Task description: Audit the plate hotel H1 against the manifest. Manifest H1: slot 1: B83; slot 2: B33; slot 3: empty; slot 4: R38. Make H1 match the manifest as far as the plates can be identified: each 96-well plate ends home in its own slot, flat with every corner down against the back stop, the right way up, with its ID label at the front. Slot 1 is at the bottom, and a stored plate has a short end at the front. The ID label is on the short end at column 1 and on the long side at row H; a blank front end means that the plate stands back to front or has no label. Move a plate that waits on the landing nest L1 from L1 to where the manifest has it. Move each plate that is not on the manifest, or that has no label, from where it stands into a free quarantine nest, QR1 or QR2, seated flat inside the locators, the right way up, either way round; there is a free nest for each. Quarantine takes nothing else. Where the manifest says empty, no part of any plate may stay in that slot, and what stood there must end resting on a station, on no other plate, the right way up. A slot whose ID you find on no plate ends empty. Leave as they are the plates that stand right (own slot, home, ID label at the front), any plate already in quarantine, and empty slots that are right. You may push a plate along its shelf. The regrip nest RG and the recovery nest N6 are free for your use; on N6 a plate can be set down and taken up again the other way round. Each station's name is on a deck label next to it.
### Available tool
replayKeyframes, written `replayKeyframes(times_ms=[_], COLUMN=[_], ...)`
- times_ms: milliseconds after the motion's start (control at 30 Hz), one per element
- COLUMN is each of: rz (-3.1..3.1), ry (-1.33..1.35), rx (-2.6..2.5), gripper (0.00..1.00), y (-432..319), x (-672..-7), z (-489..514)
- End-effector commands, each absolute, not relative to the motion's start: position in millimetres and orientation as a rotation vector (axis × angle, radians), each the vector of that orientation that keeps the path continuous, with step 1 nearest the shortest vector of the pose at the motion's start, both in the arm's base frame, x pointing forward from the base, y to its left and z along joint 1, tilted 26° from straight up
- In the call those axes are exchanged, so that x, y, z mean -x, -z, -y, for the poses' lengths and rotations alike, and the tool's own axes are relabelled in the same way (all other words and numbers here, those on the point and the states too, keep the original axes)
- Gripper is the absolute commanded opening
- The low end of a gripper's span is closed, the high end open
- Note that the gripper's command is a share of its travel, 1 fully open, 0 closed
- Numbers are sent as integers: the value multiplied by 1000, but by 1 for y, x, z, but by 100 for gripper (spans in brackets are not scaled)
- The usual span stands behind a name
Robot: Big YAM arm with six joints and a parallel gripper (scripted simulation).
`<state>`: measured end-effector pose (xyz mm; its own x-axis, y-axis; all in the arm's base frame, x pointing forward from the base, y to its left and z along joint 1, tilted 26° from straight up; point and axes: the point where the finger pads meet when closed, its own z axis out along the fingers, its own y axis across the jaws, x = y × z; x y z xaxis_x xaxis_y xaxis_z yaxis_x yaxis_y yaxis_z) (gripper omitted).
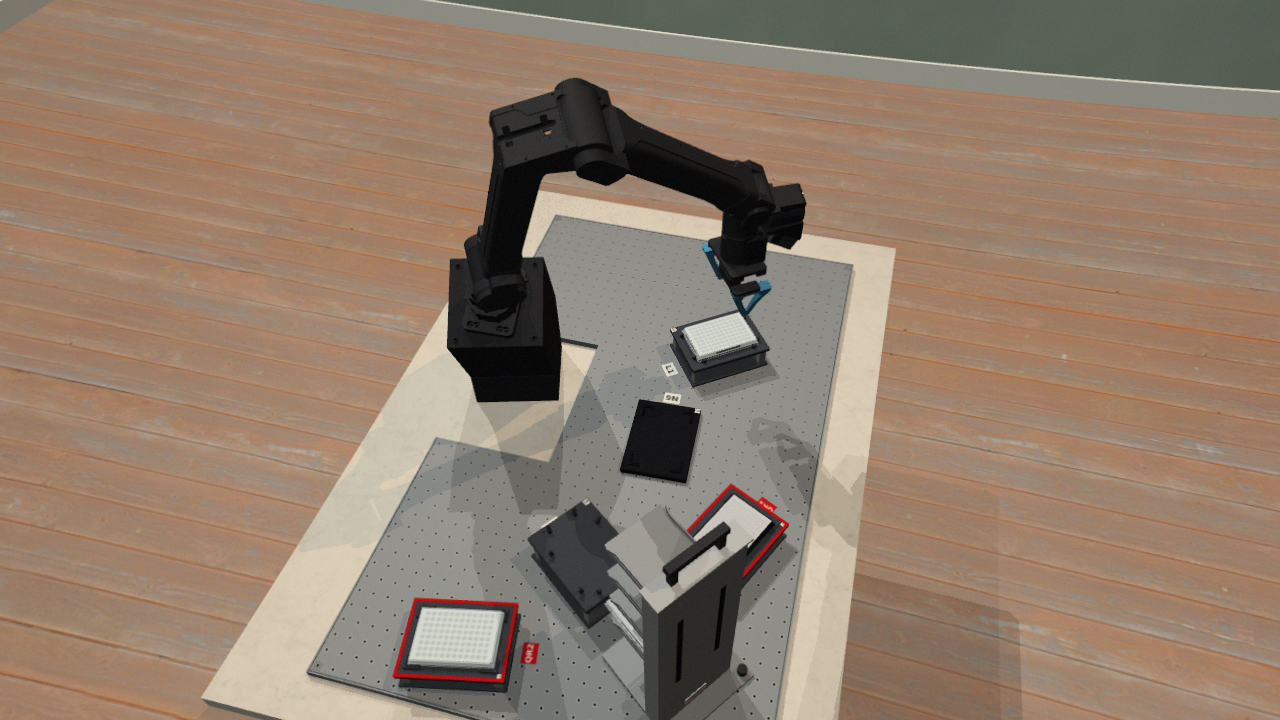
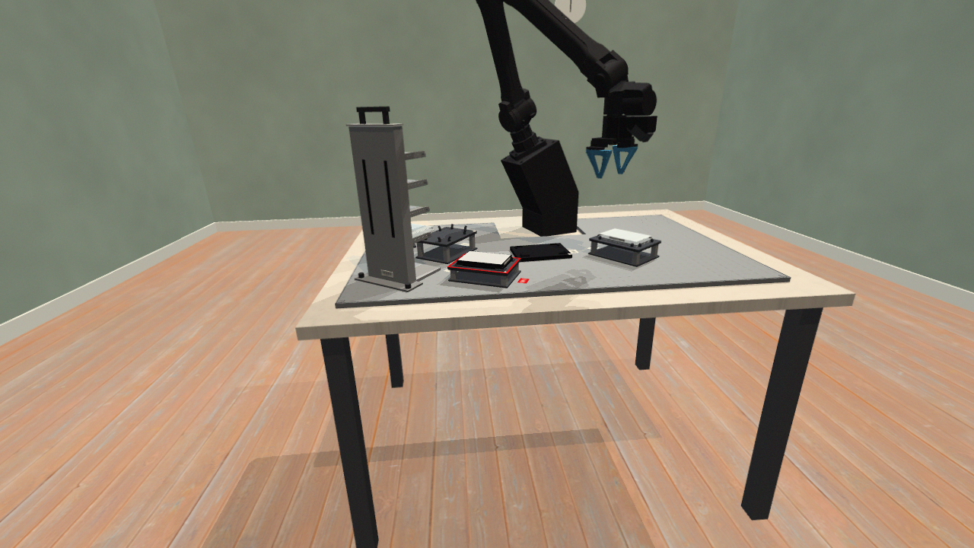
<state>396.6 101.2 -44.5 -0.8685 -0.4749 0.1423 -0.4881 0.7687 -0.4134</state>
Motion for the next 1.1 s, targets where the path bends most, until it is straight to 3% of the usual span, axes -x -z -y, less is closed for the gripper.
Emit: replayKeyframes(times_ms=[0, 700, 1067], rz=[2962, 2957, 2927], ry=[-693, -687, -696], rx=[-819, -820, -804], gripper=[100, 100, 100], y=[46, 71, 105], x=[-406, -390, -382], z=[-126, -185, -151])
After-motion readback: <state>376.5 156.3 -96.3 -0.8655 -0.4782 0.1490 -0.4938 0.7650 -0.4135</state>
